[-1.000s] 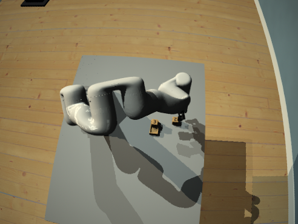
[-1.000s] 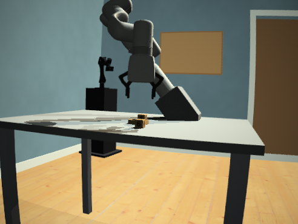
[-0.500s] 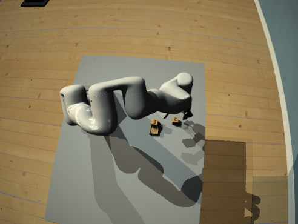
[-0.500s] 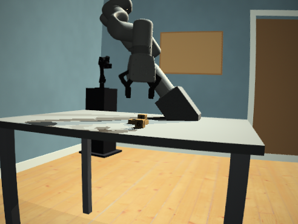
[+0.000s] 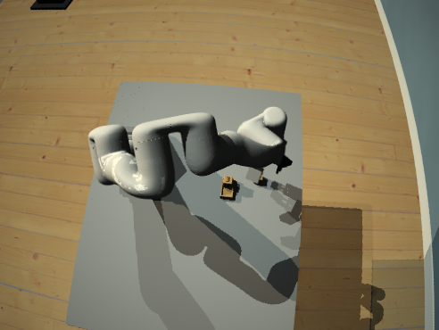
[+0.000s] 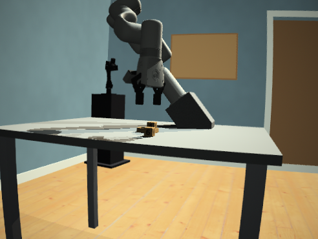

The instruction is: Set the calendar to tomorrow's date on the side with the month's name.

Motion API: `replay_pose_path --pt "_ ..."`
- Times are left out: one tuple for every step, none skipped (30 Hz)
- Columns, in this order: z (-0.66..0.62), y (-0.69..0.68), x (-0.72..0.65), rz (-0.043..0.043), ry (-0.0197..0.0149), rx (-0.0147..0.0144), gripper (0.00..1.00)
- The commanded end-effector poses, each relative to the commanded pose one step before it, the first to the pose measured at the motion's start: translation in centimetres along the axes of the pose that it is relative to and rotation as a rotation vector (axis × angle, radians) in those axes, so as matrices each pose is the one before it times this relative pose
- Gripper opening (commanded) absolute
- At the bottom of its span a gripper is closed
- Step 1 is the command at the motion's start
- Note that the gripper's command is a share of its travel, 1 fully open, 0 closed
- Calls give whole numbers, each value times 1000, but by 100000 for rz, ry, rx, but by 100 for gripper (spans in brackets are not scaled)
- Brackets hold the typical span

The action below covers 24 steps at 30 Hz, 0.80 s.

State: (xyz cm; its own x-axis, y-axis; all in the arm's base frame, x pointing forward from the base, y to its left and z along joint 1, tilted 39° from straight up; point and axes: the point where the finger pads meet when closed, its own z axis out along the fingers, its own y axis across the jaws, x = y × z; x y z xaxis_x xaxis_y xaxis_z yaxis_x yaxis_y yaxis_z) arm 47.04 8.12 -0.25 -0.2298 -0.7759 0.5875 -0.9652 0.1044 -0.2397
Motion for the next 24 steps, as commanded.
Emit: replay_pose_path --pt "-183 -332 -140 -14985 -398 -865 100" --pt "-11 -84 -20 -5490 0 1 100" --pt "-6 -42 -7 -2681 0 1 100" --pt "-7 -56 -8 -3592 0 1 100" --pt "-7 -50 -6 -3175 0 1 100" --pt "-3 -23 -2 -1443 0 0 100" --pt "-10 -79 -5 -5011 0 1 100" --pt "-7 -50 -1 -3212 0 1 100" --pt "0 0 0 0 0 0 100" --pt "0 0 0 0 0 0 100" --pt "-17 -129 2 -8210 0 1 100" --pt "-8 -60 6 -3830 0 1 100" --pt "-5 -39 5 -2510 0 0 100" --pt "-4 -28 5 -1831 0 0 100" --pt "-9 -66 12 -4306 0 1 100" --pt "-7 -50 11 -3265 0 1 100" --pt "-1 -8 2 -534 0 0 100" --pt "-12 -88 24 -5887 -1 1 100" --pt "-4 -31 10 -2129 0 0 100" --pt "-8 -59 21 -4074 -1 1 100" --pt "-6 -45 18 -3169 -1 1 100" --pt "-1 -9 4 -658 0 0 100" --pt "-12 -80 36 -5699 -1 1 100" --pt "-4 -28 15 -2061 0 0 100"
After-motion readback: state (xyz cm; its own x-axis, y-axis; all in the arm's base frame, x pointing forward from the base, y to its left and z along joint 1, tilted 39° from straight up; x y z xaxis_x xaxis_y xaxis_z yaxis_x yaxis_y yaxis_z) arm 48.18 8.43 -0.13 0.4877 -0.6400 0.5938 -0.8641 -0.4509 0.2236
